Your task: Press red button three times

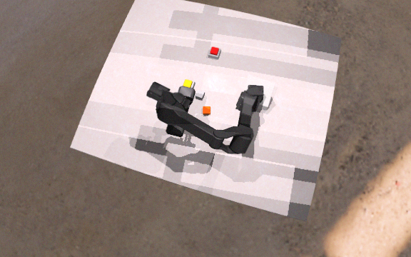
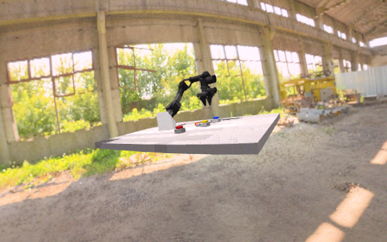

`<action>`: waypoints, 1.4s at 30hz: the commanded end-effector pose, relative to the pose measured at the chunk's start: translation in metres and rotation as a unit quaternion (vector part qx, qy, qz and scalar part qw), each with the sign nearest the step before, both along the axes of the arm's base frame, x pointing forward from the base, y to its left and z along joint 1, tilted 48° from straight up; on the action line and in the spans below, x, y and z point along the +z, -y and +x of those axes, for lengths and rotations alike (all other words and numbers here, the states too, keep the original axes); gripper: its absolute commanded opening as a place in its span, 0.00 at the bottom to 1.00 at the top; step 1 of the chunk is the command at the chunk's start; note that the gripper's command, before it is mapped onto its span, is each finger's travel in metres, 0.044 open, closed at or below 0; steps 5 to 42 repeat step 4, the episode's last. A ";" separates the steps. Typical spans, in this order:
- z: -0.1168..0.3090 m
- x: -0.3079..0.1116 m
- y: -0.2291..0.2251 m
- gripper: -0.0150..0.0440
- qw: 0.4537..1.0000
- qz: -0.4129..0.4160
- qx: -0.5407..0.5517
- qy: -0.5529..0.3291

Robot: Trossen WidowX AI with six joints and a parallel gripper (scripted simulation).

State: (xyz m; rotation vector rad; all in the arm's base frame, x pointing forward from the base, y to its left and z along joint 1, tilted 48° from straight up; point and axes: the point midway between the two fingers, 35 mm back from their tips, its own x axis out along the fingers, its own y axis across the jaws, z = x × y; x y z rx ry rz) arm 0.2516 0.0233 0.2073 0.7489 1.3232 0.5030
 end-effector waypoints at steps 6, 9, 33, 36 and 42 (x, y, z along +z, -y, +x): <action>-0.004 -0.001 -0.004 0.93 1.000 0.008 -0.004 -0.016; -0.004 -0.001 -0.004 0.93 1.000 0.008 -0.004 -0.016; -0.004 -0.001 -0.004 0.93 1.000 0.008 -0.004 -0.016; -0.004 -0.001 -0.004 0.93 1.000 0.008 -0.004 -0.016; -0.004 -0.001 -0.004 0.93 1.000 0.008 -0.004 -0.016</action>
